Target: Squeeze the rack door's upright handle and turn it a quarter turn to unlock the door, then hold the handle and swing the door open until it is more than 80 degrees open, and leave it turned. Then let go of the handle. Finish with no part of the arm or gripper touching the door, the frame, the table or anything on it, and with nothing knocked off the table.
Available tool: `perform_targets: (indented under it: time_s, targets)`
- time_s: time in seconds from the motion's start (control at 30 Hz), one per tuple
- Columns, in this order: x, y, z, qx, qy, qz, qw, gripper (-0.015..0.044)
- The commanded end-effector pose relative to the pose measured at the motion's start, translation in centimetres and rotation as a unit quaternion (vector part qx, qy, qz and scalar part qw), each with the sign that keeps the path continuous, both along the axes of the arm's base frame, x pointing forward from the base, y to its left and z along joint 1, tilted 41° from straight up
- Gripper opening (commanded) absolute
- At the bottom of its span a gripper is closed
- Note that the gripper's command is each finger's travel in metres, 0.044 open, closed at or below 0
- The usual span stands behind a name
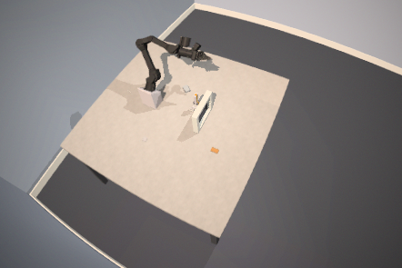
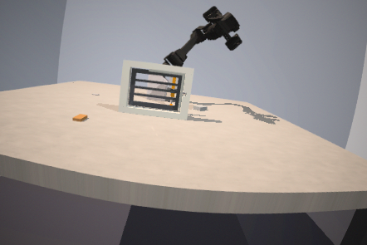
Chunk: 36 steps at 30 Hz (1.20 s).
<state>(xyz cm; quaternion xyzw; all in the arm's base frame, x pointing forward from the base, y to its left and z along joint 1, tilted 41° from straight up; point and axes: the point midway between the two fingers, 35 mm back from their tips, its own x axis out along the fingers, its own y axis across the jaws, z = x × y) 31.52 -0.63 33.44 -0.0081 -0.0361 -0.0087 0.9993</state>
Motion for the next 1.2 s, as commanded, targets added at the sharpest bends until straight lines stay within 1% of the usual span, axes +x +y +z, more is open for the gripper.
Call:
perform_targets:
  time_s: [0.0, 0.1, 0.13, 0.37, 0.63, 0.9, 1.17]
  targets:
    - [0.1, 0.0, -0.1, -0.001, 0.003, 0.0, 1.0, 0.0374]
    - [0.9, -0.2, -1.2, -0.007, 0.038, 0.005, 0.999, 0.0295]
    - [1.3, -0.3, -1.7, -0.01, 0.053, 0.007, 0.999, 0.0287]
    - [3.2, -0.9, -5.2, -0.02, 0.158, 0.024, 0.987, 0.0287]
    - [4.4, -1.8, -9.3, -0.016, 0.27, 0.05, 0.961, 0.0287]
    - [4.6, -2.6, -13.0, 0.009, 0.375, 0.08, 0.924, 0.0287]
    - [4.1, -3.4, -16.2, 0.052, 0.464, 0.11, 0.877, 0.0287]
